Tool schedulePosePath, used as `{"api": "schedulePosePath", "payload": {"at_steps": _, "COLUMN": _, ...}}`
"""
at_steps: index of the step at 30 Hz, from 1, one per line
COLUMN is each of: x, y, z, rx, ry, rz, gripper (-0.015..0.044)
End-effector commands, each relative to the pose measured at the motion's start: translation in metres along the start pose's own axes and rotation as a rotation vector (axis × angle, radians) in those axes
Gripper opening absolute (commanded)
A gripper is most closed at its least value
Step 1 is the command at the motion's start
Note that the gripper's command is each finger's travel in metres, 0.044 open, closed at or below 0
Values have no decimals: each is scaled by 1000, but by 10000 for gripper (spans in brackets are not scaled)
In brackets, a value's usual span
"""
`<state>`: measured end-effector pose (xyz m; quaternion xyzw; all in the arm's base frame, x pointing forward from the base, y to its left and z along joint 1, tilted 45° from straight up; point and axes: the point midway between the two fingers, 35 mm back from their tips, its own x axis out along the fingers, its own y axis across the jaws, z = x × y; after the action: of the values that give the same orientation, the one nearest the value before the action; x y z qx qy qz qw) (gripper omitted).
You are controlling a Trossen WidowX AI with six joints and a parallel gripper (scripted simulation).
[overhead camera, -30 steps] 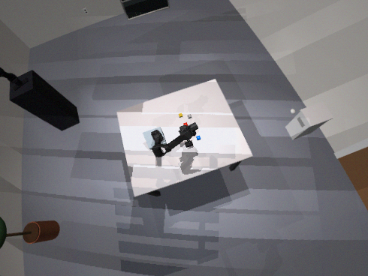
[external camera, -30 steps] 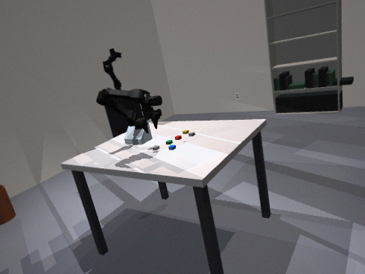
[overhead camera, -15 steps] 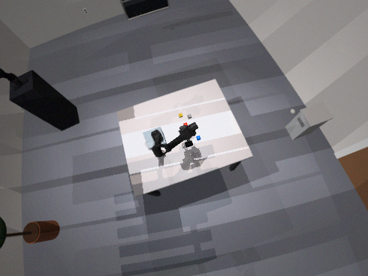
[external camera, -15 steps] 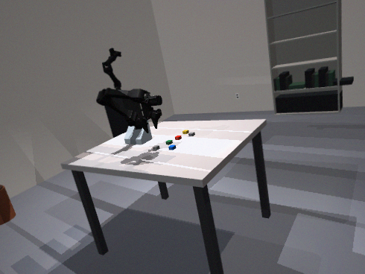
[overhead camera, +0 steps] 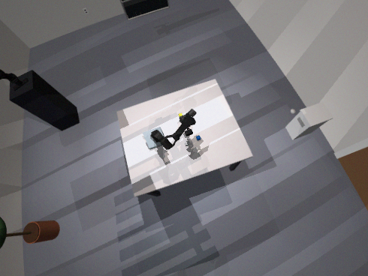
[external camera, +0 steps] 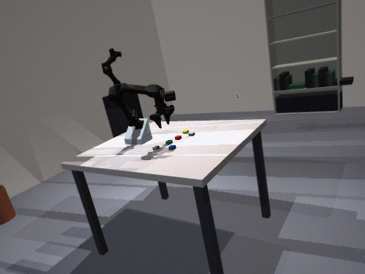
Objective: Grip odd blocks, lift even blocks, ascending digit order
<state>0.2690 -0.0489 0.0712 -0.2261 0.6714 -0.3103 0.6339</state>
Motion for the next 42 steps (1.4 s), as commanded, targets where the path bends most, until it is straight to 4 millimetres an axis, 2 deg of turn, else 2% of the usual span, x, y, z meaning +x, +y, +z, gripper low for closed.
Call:
{"api": "schedulePosePath", "payload": {"at_steps": 1, "x": -2, "y": 4, "z": 3, "rx": 18, "ry": -7, "rz": 7, "gripper": 400}}
{"api": "schedulePosePath", "payload": {"at_steps": 17, "x": -2, "y": 6, "z": 4, "rx": 18, "ry": -7, "rz": 7, "gripper": 400}}
{"api": "schedulePosePath", "payload": {"at_steps": 19, "x": -3, "y": 25, "z": 7, "rx": 18, "ry": -8, "rz": 11, "gripper": 400}}
{"api": "schedulePosePath", "payload": {"at_steps": 23, "x": -4, "y": 86, "z": 9, "rx": 18, "ry": -8, "rz": 14, "gripper": 400}}
{"api": "schedulePosePath", "payload": {"at_steps": 25, "x": -3, "y": 105, "z": 7, "rx": 19, "ry": -8, "rz": 12, "gripper": 400}}
{"api": "schedulePosePath", "payload": {"at_steps": 42, "x": -3, "y": 108, "z": 7, "rx": 19, "ry": -8, "rz": 11, "gripper": 400}}
